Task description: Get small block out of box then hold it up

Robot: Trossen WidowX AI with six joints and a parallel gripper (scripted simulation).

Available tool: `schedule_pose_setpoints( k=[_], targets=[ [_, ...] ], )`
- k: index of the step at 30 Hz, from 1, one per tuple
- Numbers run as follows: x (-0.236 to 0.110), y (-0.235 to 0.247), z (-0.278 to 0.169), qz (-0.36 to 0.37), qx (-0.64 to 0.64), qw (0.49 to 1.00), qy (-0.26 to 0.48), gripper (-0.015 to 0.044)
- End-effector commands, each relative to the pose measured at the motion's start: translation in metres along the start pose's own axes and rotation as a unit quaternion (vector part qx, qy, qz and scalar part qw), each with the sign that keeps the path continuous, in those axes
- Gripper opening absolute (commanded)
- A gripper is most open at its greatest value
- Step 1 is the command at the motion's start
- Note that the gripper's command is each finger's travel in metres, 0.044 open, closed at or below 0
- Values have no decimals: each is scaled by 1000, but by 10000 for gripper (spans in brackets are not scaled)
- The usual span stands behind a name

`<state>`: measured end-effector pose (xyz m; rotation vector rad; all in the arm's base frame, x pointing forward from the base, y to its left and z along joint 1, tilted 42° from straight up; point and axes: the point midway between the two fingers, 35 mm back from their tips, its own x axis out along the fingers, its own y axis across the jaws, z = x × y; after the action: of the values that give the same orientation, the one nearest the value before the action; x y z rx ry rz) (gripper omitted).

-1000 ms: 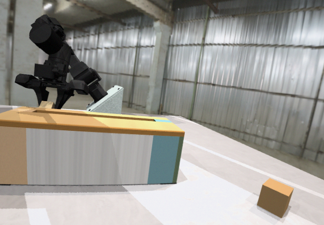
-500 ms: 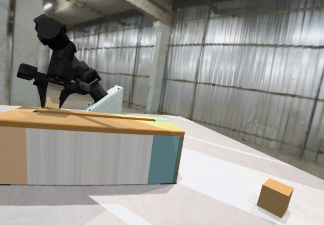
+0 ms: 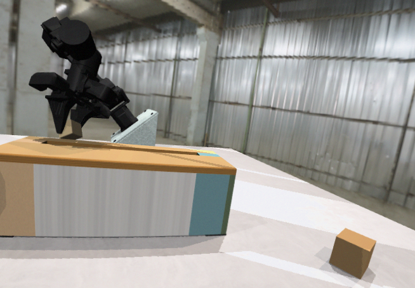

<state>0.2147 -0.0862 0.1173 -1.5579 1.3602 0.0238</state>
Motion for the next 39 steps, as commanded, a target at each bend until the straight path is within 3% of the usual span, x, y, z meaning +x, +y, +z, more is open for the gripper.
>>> schedule_pose_setpoints(
  k=[1, 18, 39],
  targets=[
    [-4, -3, 2, -7, -81, 997, 3, 0],
    [-18, -7, 8, -26, -417, 908, 23, 0],
    [-36, -14, 15, -37, -735, 674, 63, 0]
  ],
)
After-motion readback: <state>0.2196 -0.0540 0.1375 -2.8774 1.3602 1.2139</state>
